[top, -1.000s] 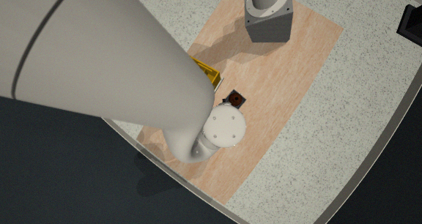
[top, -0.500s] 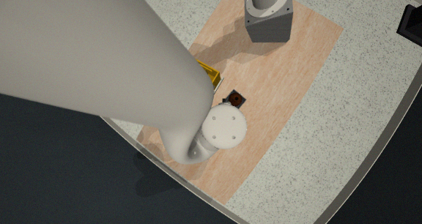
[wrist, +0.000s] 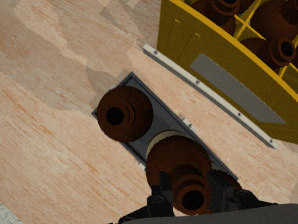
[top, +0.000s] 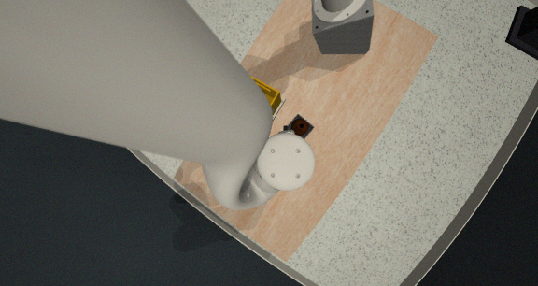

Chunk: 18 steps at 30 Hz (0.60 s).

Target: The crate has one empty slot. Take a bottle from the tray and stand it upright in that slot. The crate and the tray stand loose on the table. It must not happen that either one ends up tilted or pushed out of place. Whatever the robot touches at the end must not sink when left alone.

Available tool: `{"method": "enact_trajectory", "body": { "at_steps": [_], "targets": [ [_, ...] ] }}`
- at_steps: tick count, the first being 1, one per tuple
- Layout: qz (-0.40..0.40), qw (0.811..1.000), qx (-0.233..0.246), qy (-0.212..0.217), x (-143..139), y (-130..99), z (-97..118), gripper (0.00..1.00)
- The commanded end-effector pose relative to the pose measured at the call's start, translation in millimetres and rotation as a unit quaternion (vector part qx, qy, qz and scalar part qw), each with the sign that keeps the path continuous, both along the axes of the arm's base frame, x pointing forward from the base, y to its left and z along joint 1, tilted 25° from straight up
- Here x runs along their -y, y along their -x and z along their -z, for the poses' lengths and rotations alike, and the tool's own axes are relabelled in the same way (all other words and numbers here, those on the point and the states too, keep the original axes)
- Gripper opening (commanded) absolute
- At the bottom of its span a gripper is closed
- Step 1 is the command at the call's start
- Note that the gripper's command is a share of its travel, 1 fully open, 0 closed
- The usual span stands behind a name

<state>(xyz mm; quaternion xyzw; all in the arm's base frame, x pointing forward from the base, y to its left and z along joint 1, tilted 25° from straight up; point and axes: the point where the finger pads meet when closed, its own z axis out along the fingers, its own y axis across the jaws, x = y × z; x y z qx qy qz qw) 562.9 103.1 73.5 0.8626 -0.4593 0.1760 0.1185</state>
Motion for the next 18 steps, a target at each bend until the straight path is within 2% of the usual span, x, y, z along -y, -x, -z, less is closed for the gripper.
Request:
{"method": "enact_trajectory", "body": {
  "at_steps": [1,18],
  "targets": [
    [0.000,1.000,0.001,0.000,-0.6,-0.8,-0.8,0.00],
    [0.000,1.000,0.001,0.000,-1.5,-0.2,-3.2,0.00]
  ]
}}
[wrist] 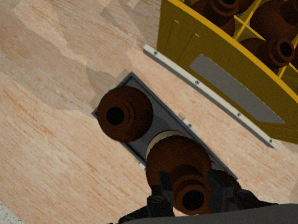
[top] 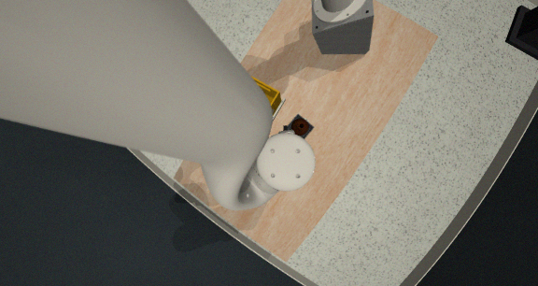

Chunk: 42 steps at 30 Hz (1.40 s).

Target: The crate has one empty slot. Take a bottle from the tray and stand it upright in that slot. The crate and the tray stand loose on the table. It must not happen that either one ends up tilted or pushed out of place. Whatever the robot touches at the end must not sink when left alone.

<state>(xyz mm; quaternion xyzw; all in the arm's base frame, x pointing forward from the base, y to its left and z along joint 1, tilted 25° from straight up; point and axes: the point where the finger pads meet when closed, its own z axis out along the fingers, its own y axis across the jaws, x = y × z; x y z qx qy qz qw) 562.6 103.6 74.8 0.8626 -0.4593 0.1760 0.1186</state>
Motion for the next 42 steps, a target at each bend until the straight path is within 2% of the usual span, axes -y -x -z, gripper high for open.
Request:
{"method": "enact_trajectory", "body": {
  "at_steps": [1,42],
  "targets": [
    [0.000,1.000,0.001,0.000,-1,0,-2,0.00],
    [0.000,1.000,0.001,0.000,-14,6,-34,0.00]
  ]
}}
